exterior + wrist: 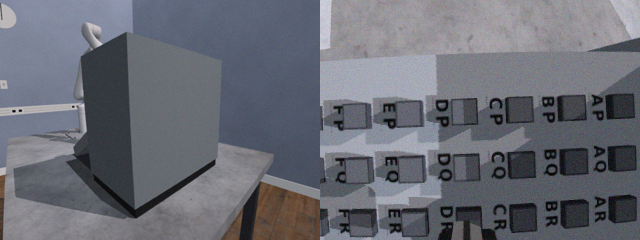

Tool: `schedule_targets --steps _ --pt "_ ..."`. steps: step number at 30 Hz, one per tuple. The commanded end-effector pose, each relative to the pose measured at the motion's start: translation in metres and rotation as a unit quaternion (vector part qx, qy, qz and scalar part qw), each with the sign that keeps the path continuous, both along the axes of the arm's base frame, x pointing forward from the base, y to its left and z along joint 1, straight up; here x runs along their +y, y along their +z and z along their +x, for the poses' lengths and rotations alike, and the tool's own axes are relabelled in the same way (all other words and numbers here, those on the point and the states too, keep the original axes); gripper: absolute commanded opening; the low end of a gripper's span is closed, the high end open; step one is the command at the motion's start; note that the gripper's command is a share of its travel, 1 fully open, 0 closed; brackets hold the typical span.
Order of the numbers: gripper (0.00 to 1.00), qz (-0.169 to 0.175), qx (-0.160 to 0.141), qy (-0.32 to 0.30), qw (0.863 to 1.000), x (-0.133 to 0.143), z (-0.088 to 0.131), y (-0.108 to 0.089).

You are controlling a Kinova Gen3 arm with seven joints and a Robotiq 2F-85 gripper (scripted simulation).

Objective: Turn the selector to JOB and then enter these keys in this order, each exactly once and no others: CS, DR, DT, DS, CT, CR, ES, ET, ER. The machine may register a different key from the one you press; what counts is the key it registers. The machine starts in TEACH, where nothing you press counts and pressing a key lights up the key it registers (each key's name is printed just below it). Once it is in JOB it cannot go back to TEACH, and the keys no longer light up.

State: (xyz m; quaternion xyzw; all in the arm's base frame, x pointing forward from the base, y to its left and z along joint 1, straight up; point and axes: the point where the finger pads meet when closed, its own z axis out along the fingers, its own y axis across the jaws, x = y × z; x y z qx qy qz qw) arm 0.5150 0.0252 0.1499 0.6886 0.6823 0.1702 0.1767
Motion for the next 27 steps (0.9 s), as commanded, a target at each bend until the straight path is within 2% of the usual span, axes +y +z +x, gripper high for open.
schedule_targets --steps 1,11,17,27 --pt "0.10 0.000 -0.001 0.000 1.000 0.000 0.000 0.001" --pt "0.10 0.000 -0.001 0.000 1.000 -0.011 0.000 0.001" --pt "0.10 0.000 -0.001 0.000 1.000 -0.032 0.000 0.002" --pt "0.10 0.000 -0.001 0.000 1.000 -0.034 0.001 0.000"
